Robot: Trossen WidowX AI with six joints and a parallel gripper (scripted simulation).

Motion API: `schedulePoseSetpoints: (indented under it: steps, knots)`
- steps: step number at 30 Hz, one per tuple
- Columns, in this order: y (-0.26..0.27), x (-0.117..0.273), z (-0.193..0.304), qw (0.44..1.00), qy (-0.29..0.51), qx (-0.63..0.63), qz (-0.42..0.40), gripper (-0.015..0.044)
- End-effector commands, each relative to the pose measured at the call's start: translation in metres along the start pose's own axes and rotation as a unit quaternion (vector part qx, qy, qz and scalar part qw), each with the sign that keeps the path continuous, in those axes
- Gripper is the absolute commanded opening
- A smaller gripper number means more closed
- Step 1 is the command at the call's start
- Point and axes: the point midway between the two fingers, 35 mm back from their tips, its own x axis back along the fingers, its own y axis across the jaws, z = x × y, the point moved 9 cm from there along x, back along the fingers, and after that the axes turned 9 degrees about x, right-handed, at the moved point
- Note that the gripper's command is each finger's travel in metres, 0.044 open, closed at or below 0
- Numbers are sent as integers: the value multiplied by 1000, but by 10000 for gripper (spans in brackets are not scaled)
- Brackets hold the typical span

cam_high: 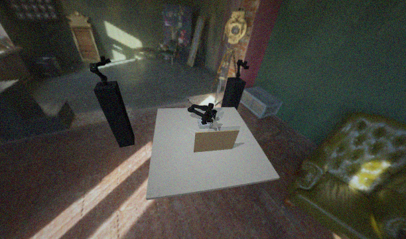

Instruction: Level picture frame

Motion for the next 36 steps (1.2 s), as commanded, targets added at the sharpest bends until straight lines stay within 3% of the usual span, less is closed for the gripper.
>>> schedulePoseSetpoints:
  steps: [1, 10, 28, 36]
  knots:
    - [-7, -20, 10, 1000, -3, 8, 7, 260]
    - [-46, -70, 4, 999, -26, 19, -19, 260]
    - [-48, -74, 3, 999, -29, 20, -22, 260]
    - [-38, -103, 0, 999, -32, 18, -24, 260]
